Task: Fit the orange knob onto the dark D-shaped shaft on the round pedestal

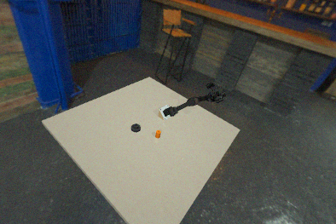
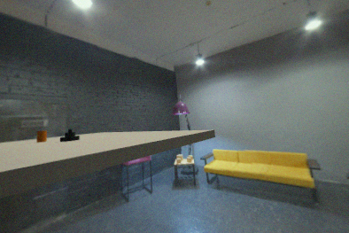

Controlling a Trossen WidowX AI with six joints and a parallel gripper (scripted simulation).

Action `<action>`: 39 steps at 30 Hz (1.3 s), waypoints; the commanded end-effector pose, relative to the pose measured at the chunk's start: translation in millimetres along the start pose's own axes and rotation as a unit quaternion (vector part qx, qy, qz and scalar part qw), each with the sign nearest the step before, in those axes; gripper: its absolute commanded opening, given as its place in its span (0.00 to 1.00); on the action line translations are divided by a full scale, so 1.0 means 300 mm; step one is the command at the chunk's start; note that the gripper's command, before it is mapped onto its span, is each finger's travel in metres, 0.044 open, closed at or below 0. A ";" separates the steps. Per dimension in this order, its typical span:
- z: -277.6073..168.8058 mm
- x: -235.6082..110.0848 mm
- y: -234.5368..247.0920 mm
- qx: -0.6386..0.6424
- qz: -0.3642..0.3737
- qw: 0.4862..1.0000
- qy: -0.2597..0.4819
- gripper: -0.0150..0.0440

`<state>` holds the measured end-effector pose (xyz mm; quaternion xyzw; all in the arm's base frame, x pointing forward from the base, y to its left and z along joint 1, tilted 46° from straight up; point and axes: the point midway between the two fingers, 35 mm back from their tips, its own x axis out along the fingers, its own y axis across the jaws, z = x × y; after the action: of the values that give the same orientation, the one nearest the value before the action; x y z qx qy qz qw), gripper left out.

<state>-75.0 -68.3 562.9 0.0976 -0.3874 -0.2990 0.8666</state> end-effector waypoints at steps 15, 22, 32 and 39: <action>-0.599 0.216 0.233 -0.203 0.121 0.931 0.278 1.00; -0.969 0.205 0.261 -0.261 0.193 0.833 0.448 1.00; -1.430 0.006 0.209 -0.227 0.286 0.617 0.697 1.00; -1.634 -0.238 0.155 -0.066 0.312 0.404 0.857 1.00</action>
<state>271.4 -34.6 247.9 0.0222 0.4977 0.1247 0.8581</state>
